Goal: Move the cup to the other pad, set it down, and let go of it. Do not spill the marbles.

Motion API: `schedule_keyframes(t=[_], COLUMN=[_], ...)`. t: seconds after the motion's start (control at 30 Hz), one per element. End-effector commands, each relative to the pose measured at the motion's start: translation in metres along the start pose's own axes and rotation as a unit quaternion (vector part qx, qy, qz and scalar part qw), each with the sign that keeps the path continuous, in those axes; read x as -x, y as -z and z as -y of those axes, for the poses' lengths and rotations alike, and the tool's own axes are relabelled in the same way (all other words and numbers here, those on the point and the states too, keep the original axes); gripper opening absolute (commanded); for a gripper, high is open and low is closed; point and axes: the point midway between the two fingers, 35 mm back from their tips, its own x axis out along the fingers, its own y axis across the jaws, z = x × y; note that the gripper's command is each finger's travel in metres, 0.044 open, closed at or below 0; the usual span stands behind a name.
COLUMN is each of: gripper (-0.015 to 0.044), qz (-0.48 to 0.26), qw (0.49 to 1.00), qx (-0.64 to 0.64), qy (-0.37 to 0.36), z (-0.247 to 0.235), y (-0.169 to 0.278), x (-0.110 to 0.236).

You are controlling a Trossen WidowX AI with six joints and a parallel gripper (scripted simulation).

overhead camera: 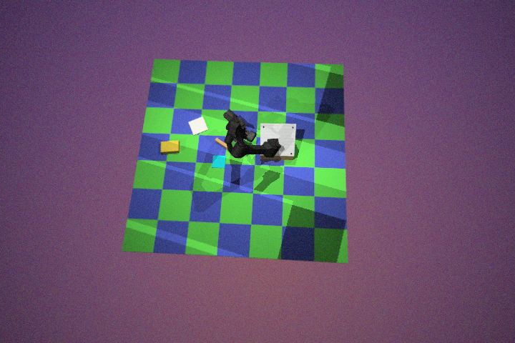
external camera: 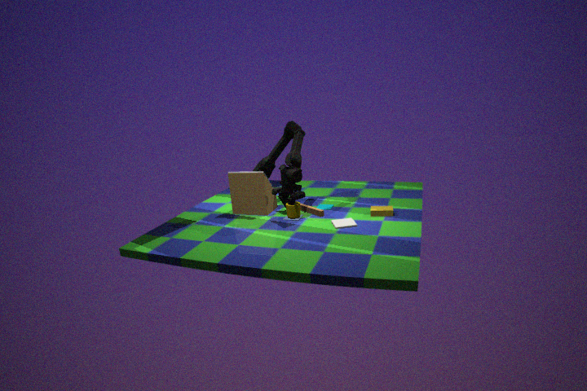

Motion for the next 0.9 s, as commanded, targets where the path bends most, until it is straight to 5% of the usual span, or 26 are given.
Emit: schedule_keyframes(t=[0.0,0.57,0.87], gripper=[0.0120,0.0000,0.0000], qz=[0.000,0.000,-0.001], qw=[1.000,1.000,1.000], qx=[0.000,0.000,-0.001], qy=[0.000,0.000,0.001], z=[0.000,0.000,0.002], y=[0.000,0.000,0.000], x=[0.000,0.000,0.023])
